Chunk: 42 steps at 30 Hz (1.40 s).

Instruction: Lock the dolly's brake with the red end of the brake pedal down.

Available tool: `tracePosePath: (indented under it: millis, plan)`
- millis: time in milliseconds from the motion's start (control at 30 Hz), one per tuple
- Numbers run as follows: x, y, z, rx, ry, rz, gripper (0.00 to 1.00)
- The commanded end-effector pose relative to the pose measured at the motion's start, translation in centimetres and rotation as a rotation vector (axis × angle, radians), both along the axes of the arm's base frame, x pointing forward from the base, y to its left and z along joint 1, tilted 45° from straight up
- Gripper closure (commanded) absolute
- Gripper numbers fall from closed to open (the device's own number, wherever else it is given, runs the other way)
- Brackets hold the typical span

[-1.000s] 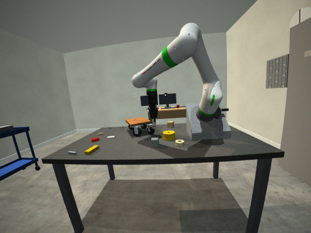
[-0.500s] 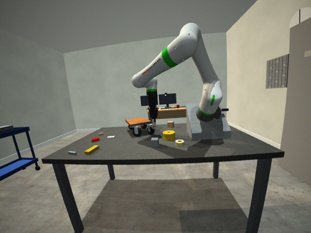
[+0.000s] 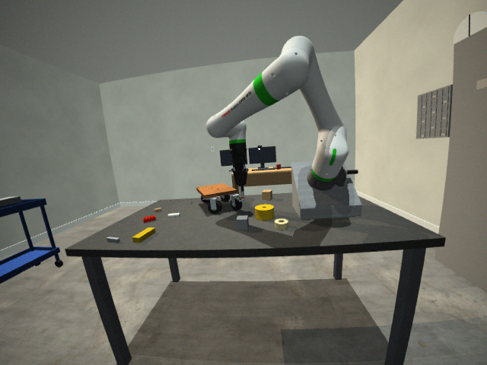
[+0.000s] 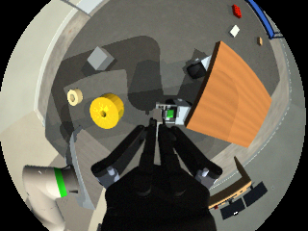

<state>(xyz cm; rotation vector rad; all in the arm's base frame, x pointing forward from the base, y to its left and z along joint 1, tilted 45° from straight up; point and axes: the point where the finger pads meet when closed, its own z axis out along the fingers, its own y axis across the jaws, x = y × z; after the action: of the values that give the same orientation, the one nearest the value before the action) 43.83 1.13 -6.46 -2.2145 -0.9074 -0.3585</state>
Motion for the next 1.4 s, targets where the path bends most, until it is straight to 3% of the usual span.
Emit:
tracePosePath:
  millis: [0,1367]
  plan:
    - [0.01,-0.03,0.0,0.0,0.0,0.0,1.0]
    - [0.0,0.67,-0.71,0.0,0.0,0.0,1.0]
